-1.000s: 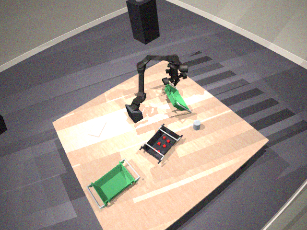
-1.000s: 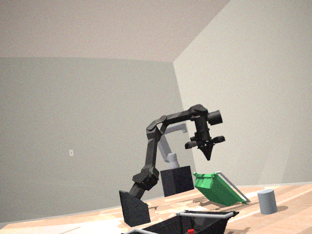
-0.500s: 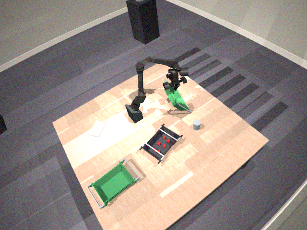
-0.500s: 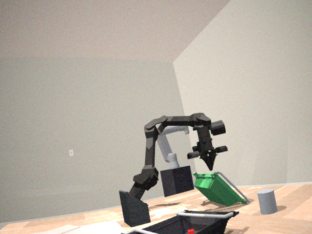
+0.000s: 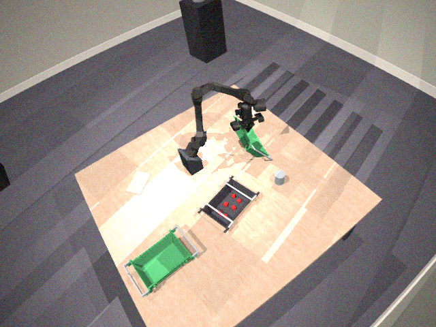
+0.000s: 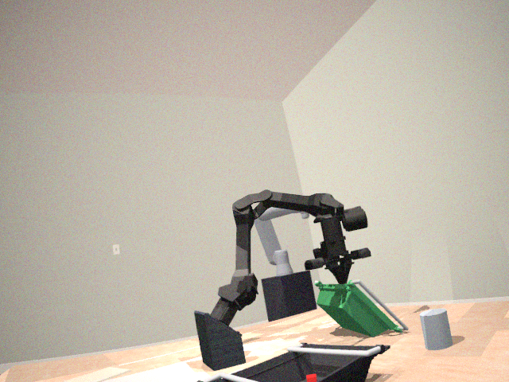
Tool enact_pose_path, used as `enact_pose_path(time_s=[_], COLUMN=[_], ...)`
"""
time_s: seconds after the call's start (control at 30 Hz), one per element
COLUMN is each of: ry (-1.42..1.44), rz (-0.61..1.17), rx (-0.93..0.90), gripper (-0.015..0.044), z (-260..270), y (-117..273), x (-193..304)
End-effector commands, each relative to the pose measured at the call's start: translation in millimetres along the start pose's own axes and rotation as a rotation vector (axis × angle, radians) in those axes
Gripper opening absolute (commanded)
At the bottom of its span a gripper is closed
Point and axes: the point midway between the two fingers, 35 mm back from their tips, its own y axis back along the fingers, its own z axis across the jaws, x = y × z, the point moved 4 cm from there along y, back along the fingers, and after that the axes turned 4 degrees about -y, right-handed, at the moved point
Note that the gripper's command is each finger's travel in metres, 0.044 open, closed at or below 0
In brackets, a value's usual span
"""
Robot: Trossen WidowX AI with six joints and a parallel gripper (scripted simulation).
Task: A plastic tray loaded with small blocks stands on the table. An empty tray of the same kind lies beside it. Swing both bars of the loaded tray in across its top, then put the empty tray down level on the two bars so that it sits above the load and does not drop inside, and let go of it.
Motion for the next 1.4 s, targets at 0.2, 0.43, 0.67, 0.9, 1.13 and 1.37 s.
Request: enact_pose_path(time_s=[0.2,0.43,0.67,0.9,1.13,1.37], ry=[-0.001,-0.002,-0.002,-0.001,-0.004,-0.004], rz=[0.004,0.004,0.004,0.006,0.013,0.013], rx=[-0.004,-0.006,-0.008,-0.012,-0.011,-0.011], gripper=[0.0000,0.0000,0.0000,0.0000,0.0000,0.0000], z=[18.8,33.0,47.9,46.8,45.4,45.4], y=[-1.2,-1.3,-1.5,21.2,35.0,35.0], x=[2.0,3.8,5.8,7.1,7.4,7.4])
